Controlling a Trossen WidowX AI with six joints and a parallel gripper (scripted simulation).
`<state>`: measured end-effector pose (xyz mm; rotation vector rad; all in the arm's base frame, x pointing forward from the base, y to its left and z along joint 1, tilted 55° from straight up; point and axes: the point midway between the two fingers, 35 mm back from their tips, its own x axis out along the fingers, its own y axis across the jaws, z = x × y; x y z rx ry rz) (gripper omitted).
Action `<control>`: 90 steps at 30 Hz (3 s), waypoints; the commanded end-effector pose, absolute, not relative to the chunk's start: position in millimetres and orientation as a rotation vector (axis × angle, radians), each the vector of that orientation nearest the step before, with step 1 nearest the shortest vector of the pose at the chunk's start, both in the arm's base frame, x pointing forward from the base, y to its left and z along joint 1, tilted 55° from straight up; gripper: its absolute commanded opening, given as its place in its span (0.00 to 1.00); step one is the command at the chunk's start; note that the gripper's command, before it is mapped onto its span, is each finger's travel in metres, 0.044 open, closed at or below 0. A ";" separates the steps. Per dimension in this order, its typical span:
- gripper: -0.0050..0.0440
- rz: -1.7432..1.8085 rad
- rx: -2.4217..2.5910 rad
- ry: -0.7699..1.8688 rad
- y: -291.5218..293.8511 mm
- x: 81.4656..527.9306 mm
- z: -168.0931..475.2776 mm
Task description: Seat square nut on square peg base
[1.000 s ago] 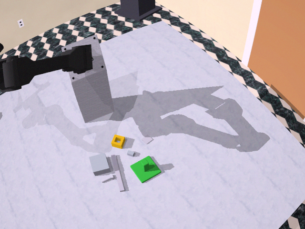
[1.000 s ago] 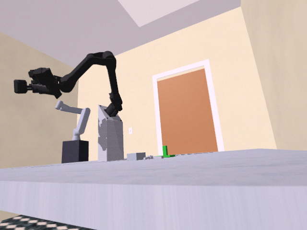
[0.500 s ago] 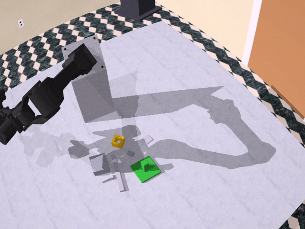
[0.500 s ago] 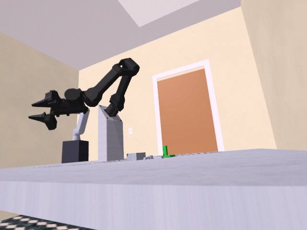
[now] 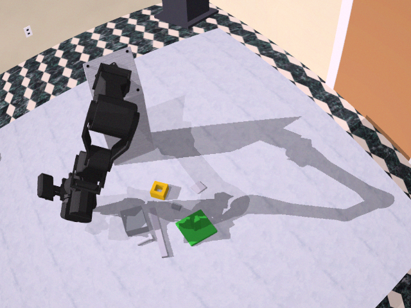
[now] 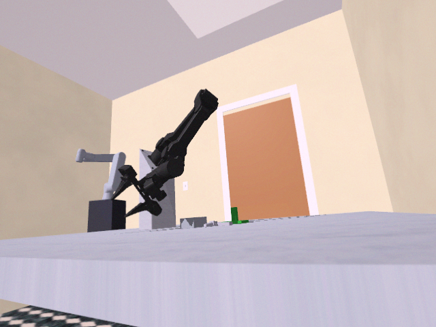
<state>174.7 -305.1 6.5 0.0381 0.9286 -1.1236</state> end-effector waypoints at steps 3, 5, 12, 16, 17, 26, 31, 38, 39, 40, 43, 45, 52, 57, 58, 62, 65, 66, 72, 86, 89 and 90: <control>0.76 -0.700 -0.239 0.964 -220.2 236.4 11.5; 0.76 -0.563 -0.331 0.953 -188.4 249.4 13.2; 0.76 -0.246 -0.544 0.860 -108.8 266.7 19.7; 0.76 -0.023 -0.705 0.710 -50.7 276.4 33.6; 0.76 0.005 -0.724 0.688 -43.3 277.0 35.6; 0.76 0.014 -0.731 0.681 -40.8 277.2 36.2; 0.76 0.014 -0.731 0.681 -41.6 280.2 34.3; 0.76 0.014 -0.731 0.681 -44.1 289.0 27.6; 0.76 0.014 -0.731 0.681 -44.4 290.4 26.8; 0.76 0.014 -0.731 0.681 -44.7 291.7 26.1; 0.76 0.014 -0.731 0.681 -45.7 295.8 23.7; 0.76 0.014 -0.731 0.681 -45.7 295.8 23.7; 0.76 0.014 -0.731 0.681 -48.2 304.7 17.3; 0.76 0.014 -0.731 0.681 -49.9 310.7 12.3; 0.76 0.014 -0.731 0.681 -50.3 311.8 11.2; 0.76 0.014 -0.731 0.681 -50.9 313.8 9.3; 0.71 0.014 -0.731 0.681 -51.2 314.5 8.5; 0.66 0.014 -0.731 0.681 -51.2 314.5 8.5; 0.54 0.014 -0.731 0.681 -51.2 314.5 8.5; 0.24 0.014 -0.731 0.681 -49.8 312.7 12.9; 0.10 0.014 -0.731 0.681 -47.0 308.3 21.4; 0.10 0.014 -0.731 0.681 -46.0 306.7 24.2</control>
